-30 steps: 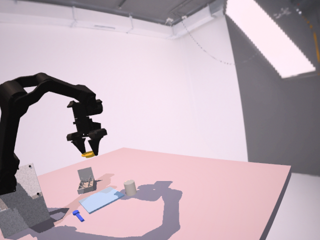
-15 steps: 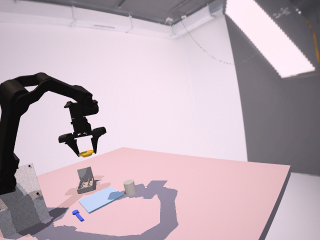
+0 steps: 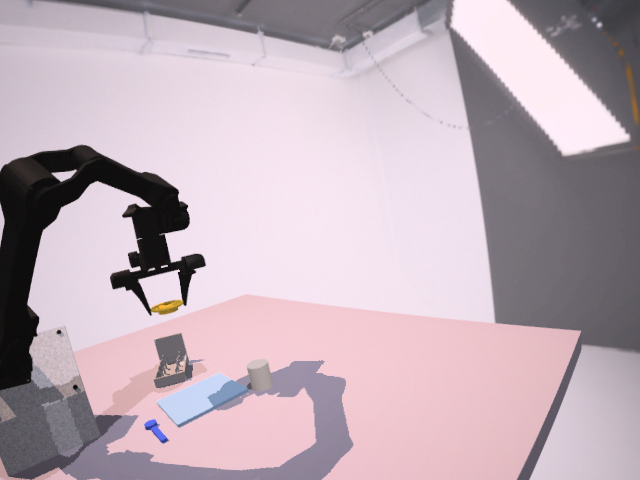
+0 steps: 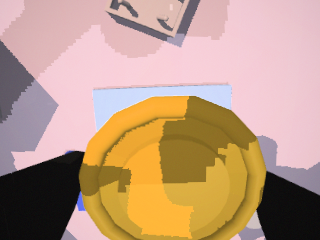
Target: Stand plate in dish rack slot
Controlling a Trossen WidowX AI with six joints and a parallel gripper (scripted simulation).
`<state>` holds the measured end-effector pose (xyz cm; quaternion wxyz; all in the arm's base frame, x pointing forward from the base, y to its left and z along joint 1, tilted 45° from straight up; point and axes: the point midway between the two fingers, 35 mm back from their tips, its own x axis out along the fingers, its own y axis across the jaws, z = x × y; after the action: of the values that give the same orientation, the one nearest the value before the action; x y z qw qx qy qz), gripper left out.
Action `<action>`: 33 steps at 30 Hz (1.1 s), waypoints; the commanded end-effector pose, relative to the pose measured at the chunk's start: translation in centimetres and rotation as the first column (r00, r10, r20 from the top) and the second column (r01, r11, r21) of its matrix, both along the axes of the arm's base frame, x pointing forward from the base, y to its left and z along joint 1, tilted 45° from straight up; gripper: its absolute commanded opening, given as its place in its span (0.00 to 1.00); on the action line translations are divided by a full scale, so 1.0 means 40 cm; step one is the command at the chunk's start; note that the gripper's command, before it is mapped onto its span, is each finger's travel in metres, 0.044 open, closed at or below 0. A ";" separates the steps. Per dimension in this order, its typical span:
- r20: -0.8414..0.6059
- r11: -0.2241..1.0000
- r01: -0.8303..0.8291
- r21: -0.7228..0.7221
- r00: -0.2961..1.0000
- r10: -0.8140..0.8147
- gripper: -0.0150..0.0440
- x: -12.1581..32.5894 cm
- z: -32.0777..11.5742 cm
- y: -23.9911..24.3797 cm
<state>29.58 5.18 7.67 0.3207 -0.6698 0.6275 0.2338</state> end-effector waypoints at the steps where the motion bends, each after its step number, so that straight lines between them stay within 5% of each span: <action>1: -0.094 0.996 -0.089 -0.009 0.992 0.088 0.25 -0.012 -0.013 0.006; 16: -0.437 0.896 -0.443 0.039 0.798 0.414 0.25 -0.039 -0.044 0.033; 33: -0.708 0.653 -0.720 0.236 0.333 0.623 0.25 -0.071 -0.078 0.060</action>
<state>27.18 7.50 4.92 -0.0942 -0.7362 0.4021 0.5362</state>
